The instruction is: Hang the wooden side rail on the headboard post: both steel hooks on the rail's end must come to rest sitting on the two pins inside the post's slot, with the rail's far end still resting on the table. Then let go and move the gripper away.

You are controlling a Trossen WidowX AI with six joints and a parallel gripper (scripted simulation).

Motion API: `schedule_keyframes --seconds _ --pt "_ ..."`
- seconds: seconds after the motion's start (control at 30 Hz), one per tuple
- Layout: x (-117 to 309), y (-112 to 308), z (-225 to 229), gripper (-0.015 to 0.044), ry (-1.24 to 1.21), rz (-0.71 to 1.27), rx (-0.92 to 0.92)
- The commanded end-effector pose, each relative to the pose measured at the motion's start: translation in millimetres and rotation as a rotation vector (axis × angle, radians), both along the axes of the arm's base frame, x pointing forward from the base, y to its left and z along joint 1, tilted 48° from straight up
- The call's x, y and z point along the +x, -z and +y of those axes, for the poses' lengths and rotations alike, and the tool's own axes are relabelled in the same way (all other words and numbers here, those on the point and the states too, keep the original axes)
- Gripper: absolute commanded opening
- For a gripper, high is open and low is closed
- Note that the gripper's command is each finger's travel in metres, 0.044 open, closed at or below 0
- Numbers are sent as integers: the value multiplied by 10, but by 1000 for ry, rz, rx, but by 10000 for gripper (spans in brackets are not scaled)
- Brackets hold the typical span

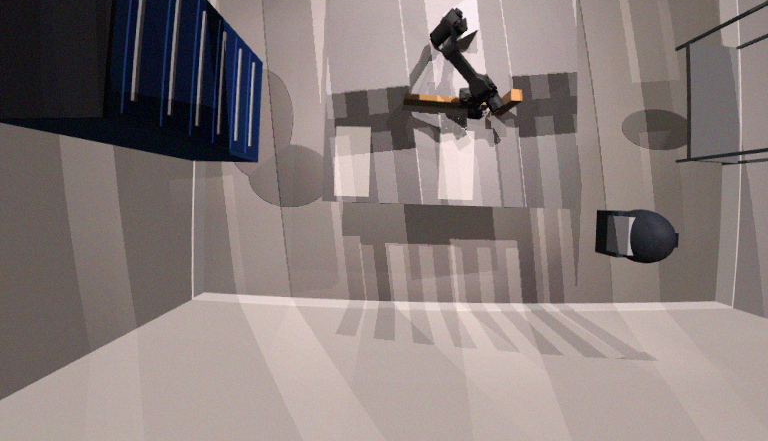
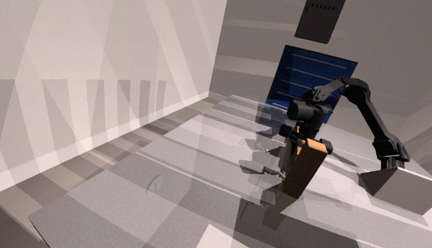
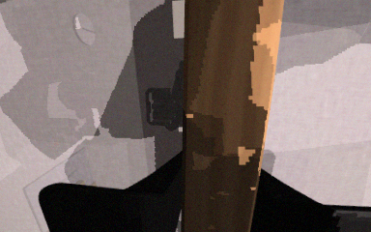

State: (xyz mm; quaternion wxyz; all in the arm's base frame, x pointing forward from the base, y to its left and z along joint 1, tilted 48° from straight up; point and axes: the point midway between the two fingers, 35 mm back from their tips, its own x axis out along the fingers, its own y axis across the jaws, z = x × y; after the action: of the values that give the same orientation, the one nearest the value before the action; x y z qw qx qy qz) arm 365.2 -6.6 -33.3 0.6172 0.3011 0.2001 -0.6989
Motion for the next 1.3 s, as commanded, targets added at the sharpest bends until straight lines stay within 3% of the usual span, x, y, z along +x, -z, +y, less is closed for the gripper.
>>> schedule_keyframes --seconds 0.0,1.27 --pt "15 -9 64 0 -13 -4 4" --pt "18 18 90 0 -13 -4 4"
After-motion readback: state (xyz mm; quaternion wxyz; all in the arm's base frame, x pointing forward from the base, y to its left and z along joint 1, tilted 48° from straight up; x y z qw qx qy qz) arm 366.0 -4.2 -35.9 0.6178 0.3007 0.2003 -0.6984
